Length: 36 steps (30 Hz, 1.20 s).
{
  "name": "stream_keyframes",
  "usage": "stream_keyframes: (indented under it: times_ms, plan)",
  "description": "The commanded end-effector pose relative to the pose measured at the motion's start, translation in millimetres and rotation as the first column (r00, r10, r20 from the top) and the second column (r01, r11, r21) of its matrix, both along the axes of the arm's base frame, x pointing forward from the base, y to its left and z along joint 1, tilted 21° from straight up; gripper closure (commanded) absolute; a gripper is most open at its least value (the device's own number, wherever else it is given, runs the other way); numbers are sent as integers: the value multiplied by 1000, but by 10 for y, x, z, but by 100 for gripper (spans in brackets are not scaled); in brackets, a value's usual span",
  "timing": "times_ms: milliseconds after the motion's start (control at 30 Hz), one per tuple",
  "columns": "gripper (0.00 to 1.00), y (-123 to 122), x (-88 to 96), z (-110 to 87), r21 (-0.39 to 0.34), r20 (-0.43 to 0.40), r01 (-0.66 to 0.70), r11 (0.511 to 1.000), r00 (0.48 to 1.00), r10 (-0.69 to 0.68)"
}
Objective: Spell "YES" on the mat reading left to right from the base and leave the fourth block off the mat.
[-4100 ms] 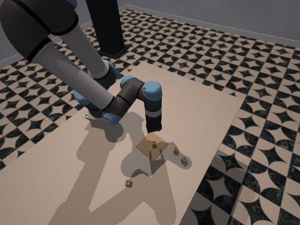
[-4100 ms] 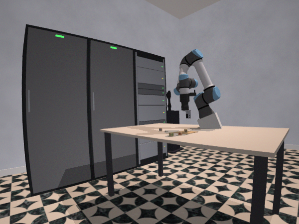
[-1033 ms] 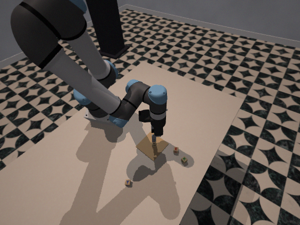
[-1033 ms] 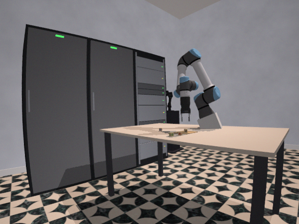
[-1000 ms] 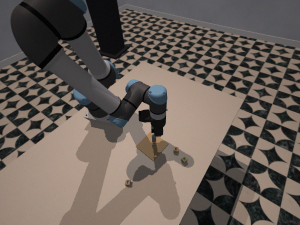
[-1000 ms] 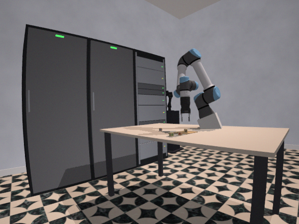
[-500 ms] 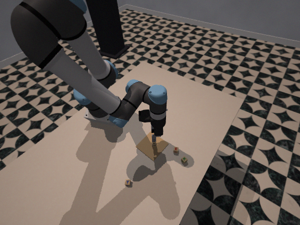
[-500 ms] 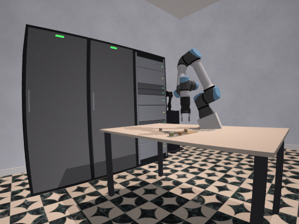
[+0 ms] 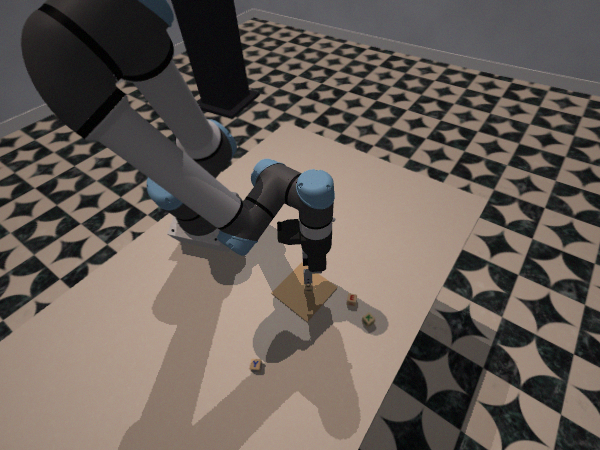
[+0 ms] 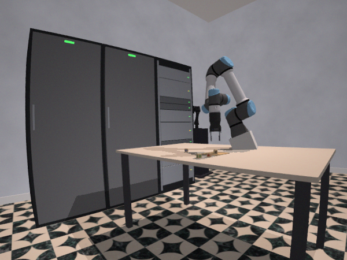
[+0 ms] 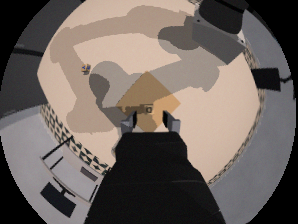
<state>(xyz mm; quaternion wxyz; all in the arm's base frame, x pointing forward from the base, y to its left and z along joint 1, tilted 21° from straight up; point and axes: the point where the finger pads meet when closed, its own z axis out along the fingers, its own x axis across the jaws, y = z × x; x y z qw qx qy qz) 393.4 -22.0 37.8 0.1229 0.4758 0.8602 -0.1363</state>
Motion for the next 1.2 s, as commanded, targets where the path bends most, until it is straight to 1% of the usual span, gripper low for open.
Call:
stream_keyframes:
  times_ms: [0, 533, 1033, 1167]
  plan:
    - [0, 3, 13, -3, -1, 0, -2, 1000, 1000, 2]
    - [0, -41, -2, -113, 0, -4, -1, 1000, 1000, 1]
    - [0, -124, 15, -328, 0, -4, -1, 1000, 1000, 1]
    - [0, -136, 17, -356, 0, -4, -1, 1000, 1000, 1]
